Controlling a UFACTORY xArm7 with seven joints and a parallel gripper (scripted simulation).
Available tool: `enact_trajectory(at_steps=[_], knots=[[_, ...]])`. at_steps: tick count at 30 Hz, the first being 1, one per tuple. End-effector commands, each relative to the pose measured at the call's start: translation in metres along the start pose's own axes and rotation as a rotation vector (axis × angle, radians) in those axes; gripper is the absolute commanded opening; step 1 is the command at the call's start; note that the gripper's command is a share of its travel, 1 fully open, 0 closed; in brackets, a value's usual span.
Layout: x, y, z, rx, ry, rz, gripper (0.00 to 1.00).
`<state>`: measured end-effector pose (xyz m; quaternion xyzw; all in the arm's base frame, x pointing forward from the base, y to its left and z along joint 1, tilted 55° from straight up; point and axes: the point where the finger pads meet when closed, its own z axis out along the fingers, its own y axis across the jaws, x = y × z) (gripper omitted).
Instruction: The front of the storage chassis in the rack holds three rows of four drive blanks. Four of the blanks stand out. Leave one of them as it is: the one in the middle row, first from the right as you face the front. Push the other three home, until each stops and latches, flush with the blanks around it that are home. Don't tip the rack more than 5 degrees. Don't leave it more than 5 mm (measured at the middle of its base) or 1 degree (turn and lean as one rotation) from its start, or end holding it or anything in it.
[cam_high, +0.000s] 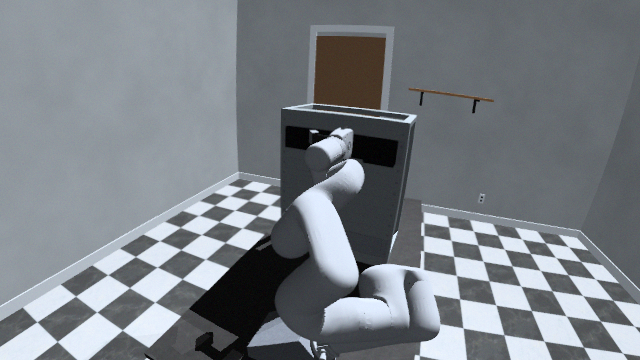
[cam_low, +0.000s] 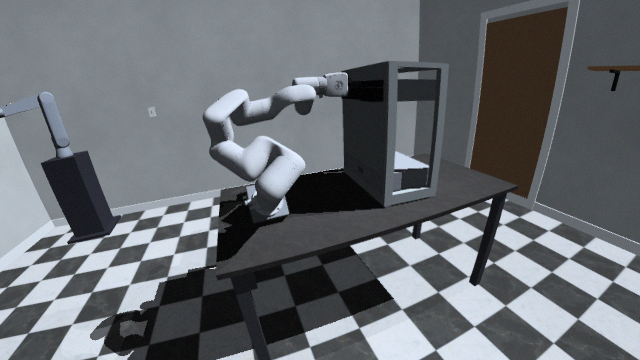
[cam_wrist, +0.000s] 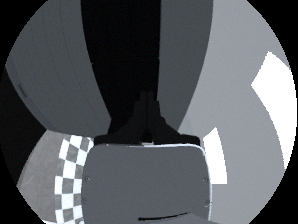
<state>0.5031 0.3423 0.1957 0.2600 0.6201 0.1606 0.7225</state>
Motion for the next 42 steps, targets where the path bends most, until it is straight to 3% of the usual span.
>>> enact_trajectory(at_steps=[1, 42], knots=[[-0.0004, 0.002, -0.0002, -0.002, 0.001, 0.003, 0.0], [-0.0008, 0.0017, 0.0076, -0.002, 0.001, 0.003, 0.0]])
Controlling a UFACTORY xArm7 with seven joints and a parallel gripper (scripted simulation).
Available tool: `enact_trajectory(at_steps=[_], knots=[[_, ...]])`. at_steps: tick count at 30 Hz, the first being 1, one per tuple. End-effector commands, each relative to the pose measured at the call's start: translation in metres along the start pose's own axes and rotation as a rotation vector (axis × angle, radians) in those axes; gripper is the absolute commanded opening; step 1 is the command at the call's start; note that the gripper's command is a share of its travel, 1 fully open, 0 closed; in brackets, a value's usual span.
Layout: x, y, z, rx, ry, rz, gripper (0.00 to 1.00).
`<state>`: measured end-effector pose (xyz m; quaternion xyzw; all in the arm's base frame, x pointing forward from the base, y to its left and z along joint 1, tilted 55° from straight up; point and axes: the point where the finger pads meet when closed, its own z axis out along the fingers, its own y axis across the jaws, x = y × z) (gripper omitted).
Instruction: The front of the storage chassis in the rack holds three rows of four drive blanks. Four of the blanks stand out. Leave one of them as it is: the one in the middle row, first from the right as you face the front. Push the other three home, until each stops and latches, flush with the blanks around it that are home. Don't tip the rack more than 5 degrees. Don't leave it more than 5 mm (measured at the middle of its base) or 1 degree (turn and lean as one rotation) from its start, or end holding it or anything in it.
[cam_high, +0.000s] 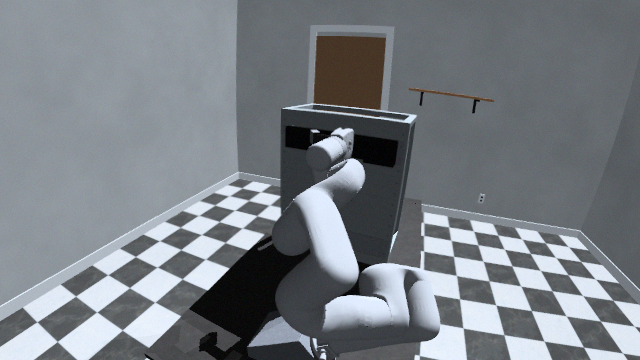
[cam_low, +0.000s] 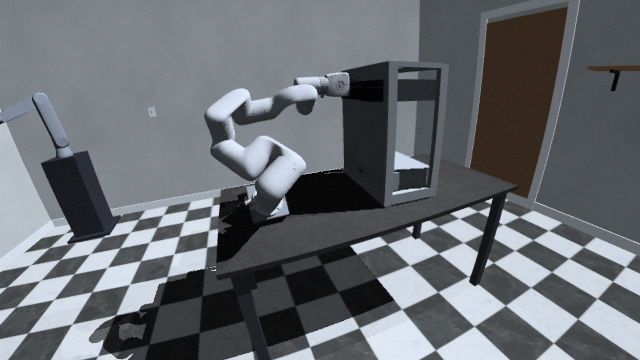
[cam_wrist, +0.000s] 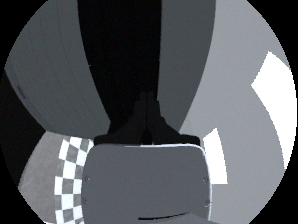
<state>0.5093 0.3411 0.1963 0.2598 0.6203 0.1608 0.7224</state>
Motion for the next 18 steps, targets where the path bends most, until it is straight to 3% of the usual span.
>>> enact_trajectory(at_steps=[1, 18], knots=[[-0.0008, 0.0017, 0.0018, -0.002, 0.0, 0.003, 0.0], [-0.0009, 0.0016, 0.0041, -0.002, 0.0, 0.003, 0.0]])
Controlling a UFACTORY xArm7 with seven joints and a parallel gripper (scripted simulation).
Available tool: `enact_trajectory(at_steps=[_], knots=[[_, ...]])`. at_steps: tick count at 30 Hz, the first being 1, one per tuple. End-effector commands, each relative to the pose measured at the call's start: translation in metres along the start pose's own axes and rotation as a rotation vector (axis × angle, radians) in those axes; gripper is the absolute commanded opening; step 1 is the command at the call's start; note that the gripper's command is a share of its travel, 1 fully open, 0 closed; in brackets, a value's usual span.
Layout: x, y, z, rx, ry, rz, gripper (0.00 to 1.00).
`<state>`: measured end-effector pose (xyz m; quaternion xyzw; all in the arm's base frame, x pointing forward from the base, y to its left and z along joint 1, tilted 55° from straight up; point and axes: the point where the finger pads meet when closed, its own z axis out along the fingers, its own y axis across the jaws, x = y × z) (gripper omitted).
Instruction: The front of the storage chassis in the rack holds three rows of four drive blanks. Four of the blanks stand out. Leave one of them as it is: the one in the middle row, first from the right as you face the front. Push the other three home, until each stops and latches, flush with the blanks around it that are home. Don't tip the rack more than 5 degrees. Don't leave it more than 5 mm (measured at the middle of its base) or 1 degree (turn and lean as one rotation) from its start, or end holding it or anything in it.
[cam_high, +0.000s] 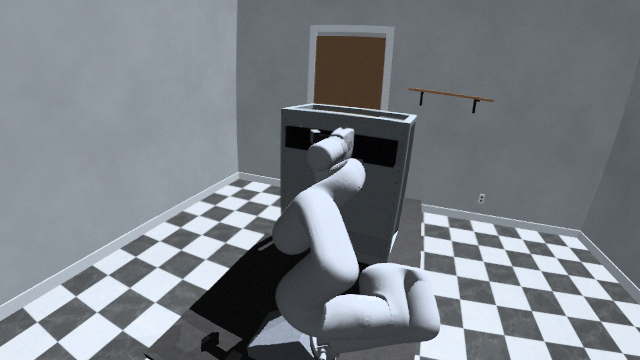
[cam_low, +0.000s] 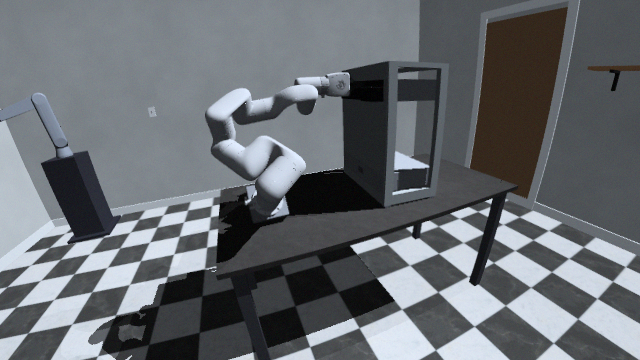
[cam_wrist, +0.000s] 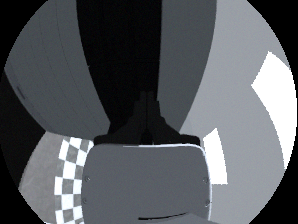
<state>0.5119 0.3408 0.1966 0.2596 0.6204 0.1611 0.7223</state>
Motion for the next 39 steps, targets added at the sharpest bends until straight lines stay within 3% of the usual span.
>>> enact_trajectory(at_steps=[1, 17, 25, 39], knots=[[-0.001, 0.001, 0.002, -0.002, -0.001, 0.003, 0.0], [-0.001, 0.001, 0.001, -0.001, -0.001, 0.003, 0.0], [-0.001, 0.001, -0.014, -0.001, -0.001, 0.003, 0.0], [-0.001, 0.001, -0.088, -0.001, -0.001, 0.003, 0.0]])
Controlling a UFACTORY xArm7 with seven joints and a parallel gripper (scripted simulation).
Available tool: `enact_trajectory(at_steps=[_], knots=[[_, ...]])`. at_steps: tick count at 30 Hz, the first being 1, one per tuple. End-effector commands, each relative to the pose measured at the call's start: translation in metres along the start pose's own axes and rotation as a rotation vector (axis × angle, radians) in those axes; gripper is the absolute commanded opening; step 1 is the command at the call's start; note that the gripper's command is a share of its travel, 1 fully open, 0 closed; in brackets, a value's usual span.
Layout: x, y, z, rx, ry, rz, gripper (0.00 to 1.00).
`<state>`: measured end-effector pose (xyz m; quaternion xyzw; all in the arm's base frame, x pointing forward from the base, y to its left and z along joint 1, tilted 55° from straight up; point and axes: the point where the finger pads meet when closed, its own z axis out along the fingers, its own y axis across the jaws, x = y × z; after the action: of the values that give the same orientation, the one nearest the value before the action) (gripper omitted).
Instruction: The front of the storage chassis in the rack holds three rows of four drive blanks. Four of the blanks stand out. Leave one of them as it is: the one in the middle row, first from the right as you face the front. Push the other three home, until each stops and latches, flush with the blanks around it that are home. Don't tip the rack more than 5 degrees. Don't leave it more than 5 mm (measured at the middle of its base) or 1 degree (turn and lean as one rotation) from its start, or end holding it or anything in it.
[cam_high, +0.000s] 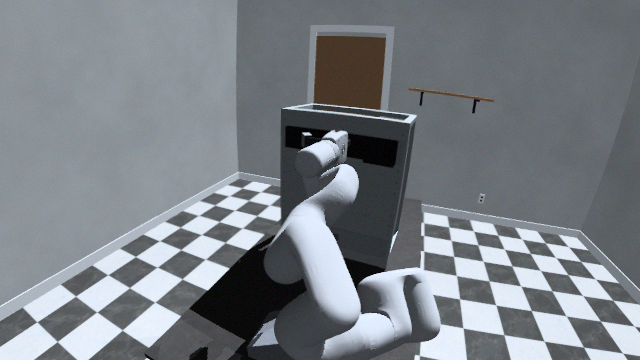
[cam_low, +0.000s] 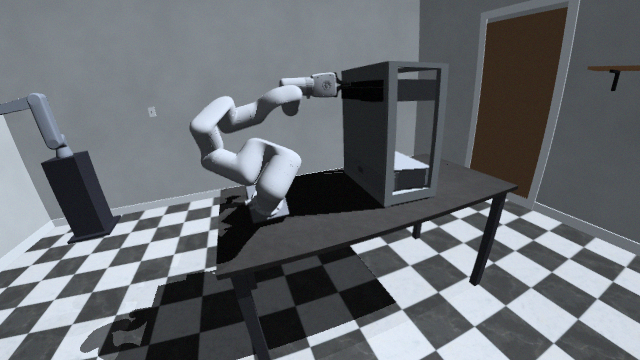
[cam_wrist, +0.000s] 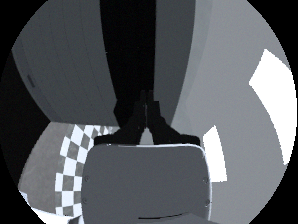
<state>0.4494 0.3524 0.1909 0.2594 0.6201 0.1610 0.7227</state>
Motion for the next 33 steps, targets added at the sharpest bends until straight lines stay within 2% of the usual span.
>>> enact_trajectory(at_steps=[1, 12, 20, 33], knots=[[-0.001, 0.0, -0.027, -0.001, 0.0, 0.003, 0.0], [-0.002, 0.0, -0.03, -0.001, 0.0, 0.003, 0.0], [-0.015, -0.007, -0.031, -0.001, 0.0, 0.003, 0.0], [-0.081, -0.044, -0.035, -0.001, 0.0, 0.003, 0.0]])
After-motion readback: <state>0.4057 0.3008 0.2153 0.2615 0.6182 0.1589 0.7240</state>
